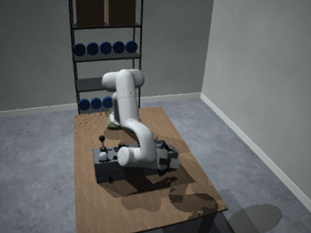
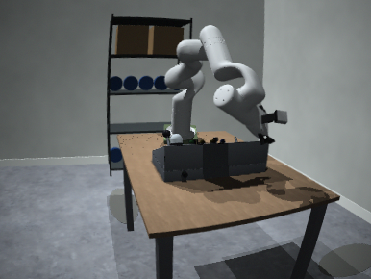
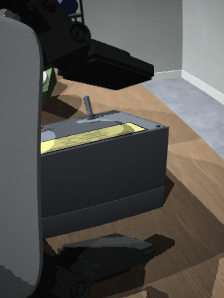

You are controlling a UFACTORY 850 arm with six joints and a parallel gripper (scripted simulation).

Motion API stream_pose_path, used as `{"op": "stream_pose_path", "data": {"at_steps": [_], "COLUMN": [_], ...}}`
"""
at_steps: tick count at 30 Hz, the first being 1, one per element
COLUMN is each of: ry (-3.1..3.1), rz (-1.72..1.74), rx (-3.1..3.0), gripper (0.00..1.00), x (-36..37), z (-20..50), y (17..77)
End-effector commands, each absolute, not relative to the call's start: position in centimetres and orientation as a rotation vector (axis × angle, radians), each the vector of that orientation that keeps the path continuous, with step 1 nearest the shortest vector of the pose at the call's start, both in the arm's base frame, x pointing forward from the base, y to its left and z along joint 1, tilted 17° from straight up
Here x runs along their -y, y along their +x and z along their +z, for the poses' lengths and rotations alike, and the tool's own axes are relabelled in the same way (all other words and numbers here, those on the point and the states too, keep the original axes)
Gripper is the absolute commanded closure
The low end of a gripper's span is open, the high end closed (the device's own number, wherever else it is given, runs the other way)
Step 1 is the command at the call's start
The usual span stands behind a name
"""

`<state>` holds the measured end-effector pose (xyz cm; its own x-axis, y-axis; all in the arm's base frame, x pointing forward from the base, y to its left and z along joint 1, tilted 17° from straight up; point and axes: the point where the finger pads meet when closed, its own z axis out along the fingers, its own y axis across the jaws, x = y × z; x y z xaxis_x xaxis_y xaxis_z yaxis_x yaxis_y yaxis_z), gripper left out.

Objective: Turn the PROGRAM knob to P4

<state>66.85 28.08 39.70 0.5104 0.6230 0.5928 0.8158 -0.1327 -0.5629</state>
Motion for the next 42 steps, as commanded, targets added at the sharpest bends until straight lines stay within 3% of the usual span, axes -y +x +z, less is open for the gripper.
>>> {"op": "stream_pose_path", "data": {"at_steps": [1,23,42], "ry": [-1.843,-1.851,-2.027], "rz": [-0.269,-0.274,-0.379], "rx": [1.197,1.192,1.067], "gripper": [0.0,0.0,0.0], "x": [-28.1,-29.0,-45.7], "z": [39.8,39.8,37.9], "y": [66.9,66.7,60.2]}}
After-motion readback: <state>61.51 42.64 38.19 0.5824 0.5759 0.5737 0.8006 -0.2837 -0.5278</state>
